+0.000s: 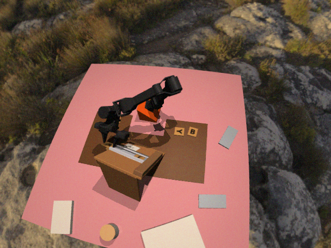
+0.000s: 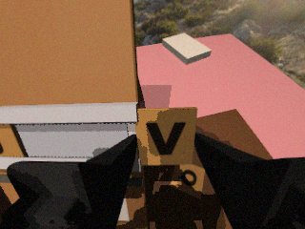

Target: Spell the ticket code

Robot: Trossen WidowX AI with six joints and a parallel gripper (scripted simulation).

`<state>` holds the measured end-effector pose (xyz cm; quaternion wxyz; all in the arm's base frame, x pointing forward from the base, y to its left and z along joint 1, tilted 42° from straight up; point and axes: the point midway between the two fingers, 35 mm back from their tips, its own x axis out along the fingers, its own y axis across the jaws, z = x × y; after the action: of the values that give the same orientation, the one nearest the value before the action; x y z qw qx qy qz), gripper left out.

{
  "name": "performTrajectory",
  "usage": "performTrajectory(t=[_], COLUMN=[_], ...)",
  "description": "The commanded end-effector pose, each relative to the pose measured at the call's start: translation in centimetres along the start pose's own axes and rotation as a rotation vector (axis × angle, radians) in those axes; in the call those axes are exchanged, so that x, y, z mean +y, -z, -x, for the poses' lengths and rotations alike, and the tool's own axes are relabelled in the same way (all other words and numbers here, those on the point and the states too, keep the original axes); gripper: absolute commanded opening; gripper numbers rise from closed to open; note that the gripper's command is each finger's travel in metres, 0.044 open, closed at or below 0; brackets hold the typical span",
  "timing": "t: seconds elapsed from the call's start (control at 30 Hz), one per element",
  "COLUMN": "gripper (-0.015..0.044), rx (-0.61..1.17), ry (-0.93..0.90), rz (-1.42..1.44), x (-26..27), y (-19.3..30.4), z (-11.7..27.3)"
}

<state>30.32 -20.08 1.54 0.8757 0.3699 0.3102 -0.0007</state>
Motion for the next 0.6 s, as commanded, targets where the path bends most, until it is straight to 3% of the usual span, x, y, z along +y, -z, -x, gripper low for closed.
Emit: performTrajectory(t=[0.0,0.57], gripper=[0.0,0.0], rx=[-0.001,-0.001], ry=[0.005,0.004], rz=[-0.001,-0.001], x=[0.23,1.09], y=[-0.03,-0.04], z=[0.03,0.02])
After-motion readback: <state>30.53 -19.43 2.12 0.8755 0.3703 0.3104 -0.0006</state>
